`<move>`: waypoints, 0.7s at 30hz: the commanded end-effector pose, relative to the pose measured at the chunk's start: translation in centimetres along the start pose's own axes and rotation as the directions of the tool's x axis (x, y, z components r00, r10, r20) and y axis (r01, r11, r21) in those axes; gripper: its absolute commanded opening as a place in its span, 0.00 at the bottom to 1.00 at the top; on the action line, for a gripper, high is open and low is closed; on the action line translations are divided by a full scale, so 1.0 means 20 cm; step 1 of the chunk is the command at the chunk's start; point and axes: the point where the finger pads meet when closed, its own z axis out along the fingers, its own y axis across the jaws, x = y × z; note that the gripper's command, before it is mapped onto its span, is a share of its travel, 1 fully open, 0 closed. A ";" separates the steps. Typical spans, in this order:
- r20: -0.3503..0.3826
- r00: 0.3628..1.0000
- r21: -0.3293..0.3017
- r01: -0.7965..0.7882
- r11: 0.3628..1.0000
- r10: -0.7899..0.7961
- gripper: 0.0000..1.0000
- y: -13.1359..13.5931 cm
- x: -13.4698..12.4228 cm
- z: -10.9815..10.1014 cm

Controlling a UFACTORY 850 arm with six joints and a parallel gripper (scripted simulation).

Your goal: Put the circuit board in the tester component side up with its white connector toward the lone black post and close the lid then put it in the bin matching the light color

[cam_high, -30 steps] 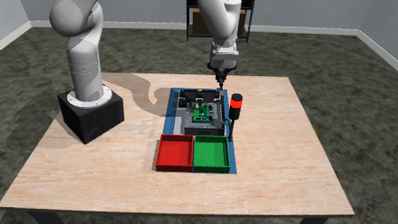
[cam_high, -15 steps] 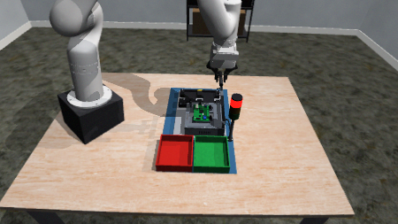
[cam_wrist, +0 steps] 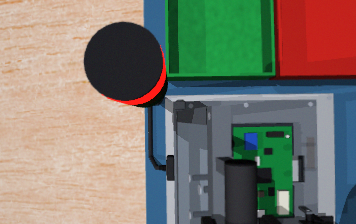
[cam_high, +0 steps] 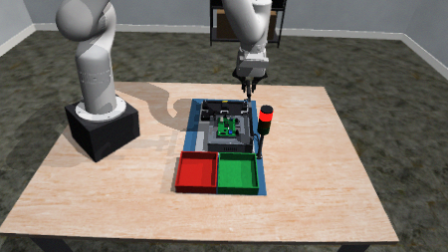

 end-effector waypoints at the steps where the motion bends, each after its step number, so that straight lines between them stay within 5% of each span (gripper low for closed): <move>1: 0.000 1.000 0.002 0.000 1.000 0.000 0.28 0.00 0.00 0.00; 21: 0.000 1.000 0.002 0.000 1.000 0.000 0.28 0.00 0.00 0.01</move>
